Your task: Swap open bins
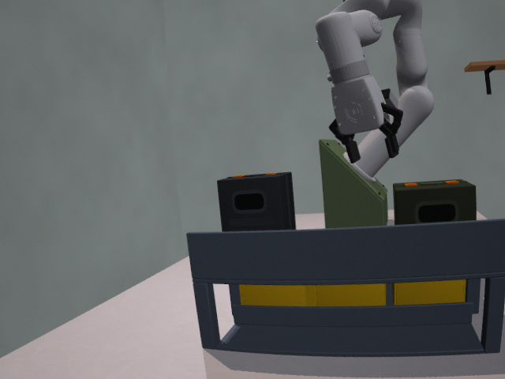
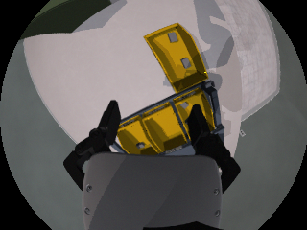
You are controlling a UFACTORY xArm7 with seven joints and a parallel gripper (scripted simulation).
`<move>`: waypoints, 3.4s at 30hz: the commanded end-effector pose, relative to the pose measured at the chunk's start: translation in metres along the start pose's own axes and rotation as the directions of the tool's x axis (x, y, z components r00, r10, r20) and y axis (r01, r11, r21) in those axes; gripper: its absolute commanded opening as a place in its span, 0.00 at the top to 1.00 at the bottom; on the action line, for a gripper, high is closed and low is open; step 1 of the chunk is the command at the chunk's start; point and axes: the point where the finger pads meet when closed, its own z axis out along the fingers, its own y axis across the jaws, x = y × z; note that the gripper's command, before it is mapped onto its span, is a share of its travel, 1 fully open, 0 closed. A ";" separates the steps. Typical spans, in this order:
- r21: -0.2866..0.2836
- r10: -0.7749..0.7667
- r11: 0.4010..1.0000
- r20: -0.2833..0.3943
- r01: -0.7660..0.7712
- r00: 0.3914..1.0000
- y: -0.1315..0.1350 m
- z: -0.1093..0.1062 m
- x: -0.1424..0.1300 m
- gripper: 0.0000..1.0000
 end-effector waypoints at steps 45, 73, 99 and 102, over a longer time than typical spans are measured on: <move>0.053 -0.201 0.979 0.081 0.197 0.976 -0.007 -0.012 -0.024 0.00; 0.100 -0.331 0.942 0.122 0.320 0.936 -0.010 -0.020 -0.039 0.00; 0.127 -0.394 0.917 0.139 0.379 0.908 -0.011 -0.024 -0.046 0.00; 0.133 -0.407 0.911 0.143 0.390 0.902 -0.012 -0.025 -0.048 0.00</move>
